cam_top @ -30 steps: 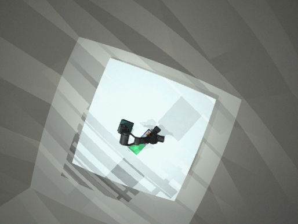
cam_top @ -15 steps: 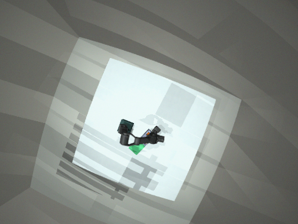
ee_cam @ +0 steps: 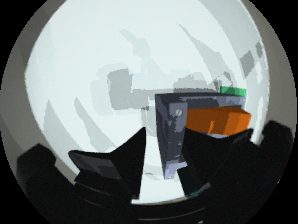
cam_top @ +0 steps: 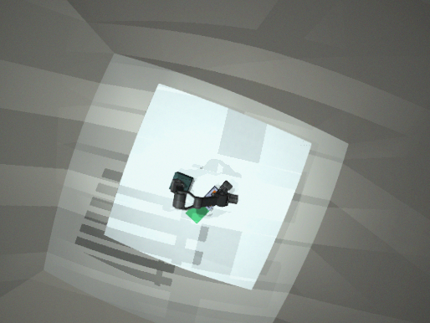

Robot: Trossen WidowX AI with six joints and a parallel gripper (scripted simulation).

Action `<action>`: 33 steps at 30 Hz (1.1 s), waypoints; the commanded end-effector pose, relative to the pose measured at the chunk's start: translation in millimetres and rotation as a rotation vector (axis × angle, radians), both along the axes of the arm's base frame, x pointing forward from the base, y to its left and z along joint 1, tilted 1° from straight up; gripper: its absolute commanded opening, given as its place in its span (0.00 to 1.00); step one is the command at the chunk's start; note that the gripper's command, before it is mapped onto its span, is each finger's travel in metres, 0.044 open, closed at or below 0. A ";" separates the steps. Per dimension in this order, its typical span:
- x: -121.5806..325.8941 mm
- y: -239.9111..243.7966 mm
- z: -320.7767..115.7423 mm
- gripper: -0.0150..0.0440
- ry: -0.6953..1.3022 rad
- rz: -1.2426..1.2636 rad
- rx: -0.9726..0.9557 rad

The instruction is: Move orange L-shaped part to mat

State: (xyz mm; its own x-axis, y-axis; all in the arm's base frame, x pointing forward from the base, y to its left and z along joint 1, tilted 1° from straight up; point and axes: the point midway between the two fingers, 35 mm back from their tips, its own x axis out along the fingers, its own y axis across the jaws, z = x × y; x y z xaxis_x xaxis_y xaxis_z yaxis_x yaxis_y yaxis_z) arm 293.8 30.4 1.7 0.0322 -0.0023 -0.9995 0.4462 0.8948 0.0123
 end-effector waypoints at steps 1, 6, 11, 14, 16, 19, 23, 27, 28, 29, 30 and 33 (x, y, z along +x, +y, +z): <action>2.3 1.5 4.3 0.56 -0.005 -0.006 -0.003; 3.0 -2.7 47.1 0.56 -0.005 -0.006 -0.003; -6.3 -8.7 100.8 0.56 -0.005 -0.006 -0.004; -6.3 -8.7 100.8 0.56 -0.005 -0.006 -0.004; -6.3 -8.7 100.8 0.56 -0.005 -0.006 -0.004; -6.3 -8.7 100.8 0.56 -0.005 -0.006 -0.004; -6.4 -8.0 96.8 0.56 -0.001 -0.010 -0.001; -6.4 -8.0 96.8 0.56 -0.001 -0.010 -0.001; -6.4 -8.0 96.8 0.56 -0.001 -0.010 -0.001; -6.4 -8.0 96.8 0.56 -0.001 -0.010 -0.001; -6.4 -8.0 96.8 0.56 -0.001 -0.010 -0.001; -6.4 -8.0 96.8 0.56 -0.001 -0.010 -0.001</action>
State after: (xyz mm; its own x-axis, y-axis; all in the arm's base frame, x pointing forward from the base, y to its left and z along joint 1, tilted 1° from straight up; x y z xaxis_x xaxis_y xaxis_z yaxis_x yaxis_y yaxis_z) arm 287.4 22.4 98.9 0.0333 -0.0035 -0.9994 0.4547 0.8905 0.0121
